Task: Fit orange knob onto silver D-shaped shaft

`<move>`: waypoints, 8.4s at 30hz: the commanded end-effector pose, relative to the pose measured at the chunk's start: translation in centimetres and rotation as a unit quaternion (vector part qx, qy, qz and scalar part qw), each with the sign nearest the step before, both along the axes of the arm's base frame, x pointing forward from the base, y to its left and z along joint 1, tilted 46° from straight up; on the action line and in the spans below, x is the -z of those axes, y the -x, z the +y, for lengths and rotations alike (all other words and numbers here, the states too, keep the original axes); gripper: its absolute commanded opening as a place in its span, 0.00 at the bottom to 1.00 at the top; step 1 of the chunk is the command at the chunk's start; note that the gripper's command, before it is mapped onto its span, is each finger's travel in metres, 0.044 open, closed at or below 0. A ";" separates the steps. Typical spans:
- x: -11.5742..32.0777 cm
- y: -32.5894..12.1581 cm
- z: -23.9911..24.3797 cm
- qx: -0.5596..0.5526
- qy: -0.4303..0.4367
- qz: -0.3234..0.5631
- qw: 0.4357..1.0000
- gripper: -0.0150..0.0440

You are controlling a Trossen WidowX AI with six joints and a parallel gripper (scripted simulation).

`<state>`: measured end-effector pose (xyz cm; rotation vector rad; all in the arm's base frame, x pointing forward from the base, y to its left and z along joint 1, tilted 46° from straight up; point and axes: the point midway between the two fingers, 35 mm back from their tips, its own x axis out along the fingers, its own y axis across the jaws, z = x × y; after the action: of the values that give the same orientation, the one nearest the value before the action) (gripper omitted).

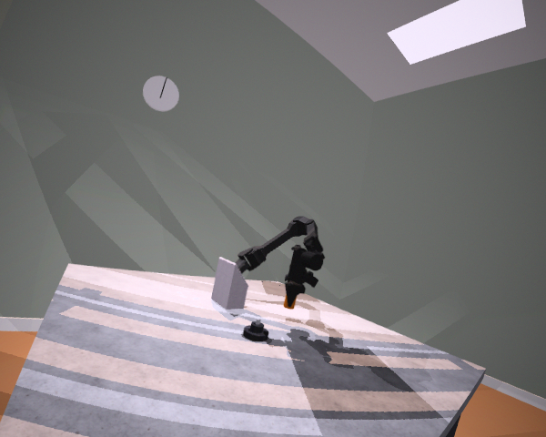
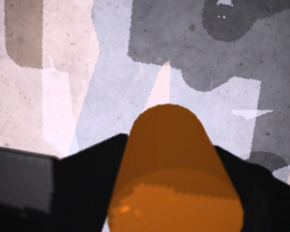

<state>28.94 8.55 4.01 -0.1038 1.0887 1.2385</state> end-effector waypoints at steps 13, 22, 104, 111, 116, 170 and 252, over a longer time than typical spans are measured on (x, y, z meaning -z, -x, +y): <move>-3.4 -0.2 -3.6 -0.001 -0.005 -0.010 1.000 0.25; -1.9 -0.7 -4.3 -0.001 -0.004 -0.011 1.000 0.25; 12.2 -1.9 -7.7 -0.001 -0.003 -0.013 1.000 0.25; 12.0 -1.8 -8.0 -0.001 -0.003 -0.013 1.000 0.25; 11.9 -1.6 -8.2 -0.021 -0.005 -0.032 0.999 0.25; 11.9 -1.5 -8.0 -0.148 -0.017 -0.159 0.976 0.25; 11.8 -1.5 -8.1 -0.261 -0.028 -0.271 0.926 0.25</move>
<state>30.45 0.66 -8.03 -0.6261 0.6077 1.5601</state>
